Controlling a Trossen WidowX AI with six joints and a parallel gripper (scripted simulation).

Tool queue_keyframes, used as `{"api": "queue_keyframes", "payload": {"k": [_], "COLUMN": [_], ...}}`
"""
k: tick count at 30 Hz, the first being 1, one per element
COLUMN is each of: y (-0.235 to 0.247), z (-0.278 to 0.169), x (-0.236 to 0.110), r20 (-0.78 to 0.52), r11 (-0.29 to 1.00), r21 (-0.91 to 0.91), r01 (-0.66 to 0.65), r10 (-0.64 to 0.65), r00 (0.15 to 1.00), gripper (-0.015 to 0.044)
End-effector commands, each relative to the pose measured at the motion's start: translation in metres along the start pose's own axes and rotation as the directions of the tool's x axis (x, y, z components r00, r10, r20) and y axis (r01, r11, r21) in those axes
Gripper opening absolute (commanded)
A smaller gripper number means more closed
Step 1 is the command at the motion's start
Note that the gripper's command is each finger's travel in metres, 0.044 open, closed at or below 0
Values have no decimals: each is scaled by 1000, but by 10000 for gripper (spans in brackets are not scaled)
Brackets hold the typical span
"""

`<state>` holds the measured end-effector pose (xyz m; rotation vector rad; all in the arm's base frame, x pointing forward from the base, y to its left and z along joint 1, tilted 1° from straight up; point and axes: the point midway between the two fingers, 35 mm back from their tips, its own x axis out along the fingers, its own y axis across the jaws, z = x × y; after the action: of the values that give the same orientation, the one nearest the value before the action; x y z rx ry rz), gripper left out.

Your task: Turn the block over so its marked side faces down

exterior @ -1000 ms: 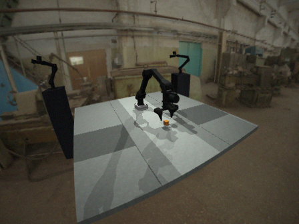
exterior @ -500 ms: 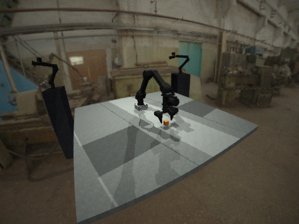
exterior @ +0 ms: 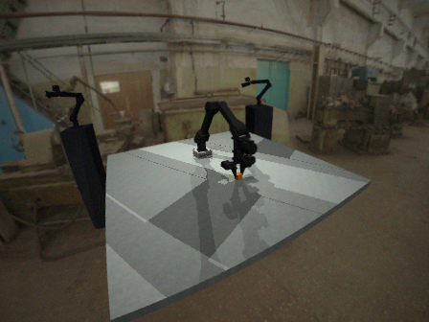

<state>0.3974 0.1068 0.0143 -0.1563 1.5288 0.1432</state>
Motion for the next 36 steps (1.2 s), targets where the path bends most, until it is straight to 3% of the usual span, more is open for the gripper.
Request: {"api": "queue_keyframes", "payload": {"k": [1, 15, 21, 27, 36], "y": [1, 1, 1, 1, 1], "z": [-1, -1, -1, 0, 3], "x": [1, 0, -29, -28, -22], "r20": [-3, -3, -3, 7, 130], "r11": [1000, 1000, 1000, 1000, 1000], "r21": [-1, -1, -1, -1, -3], "r01": [-6, -6, -6, -6, -5], "r10": [6, 6, 6, 6, 5], "r00": [1000, 1000, 1000, 1000, 991], "gripper": [112, 0, 0, 0, 0]}}
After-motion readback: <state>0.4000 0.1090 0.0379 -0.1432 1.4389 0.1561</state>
